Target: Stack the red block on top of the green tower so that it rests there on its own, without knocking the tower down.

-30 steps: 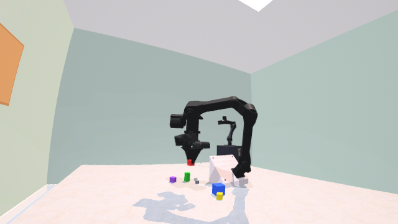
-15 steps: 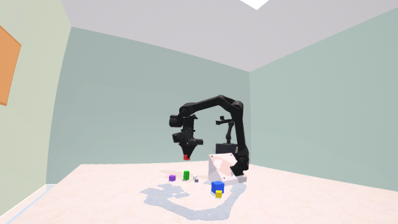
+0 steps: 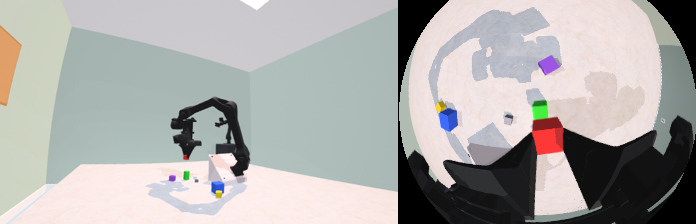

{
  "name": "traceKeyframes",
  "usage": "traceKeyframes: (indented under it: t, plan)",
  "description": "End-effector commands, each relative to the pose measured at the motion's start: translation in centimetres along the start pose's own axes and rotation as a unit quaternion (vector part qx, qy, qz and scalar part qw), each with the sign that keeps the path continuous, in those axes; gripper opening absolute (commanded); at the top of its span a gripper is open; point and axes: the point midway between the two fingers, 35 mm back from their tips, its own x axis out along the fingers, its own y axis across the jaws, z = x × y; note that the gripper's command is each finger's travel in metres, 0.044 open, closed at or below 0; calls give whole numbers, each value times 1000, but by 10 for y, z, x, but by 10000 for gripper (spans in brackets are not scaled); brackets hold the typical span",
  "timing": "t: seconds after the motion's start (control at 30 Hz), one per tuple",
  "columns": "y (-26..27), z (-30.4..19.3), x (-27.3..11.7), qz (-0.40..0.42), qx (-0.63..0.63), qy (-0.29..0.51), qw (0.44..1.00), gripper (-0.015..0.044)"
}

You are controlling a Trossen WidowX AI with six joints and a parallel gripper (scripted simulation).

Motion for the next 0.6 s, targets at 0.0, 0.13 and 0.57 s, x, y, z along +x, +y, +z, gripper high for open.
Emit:
traceKeyframes:
  t: [0.0,0.13,0.57]
  plan:
    - [2,-2,13,4,-1,3,1000,0]
    - [3,-4,28,5,-2,3,1000,0]
    - [4,-4,63,5,-2,3,1000,0]
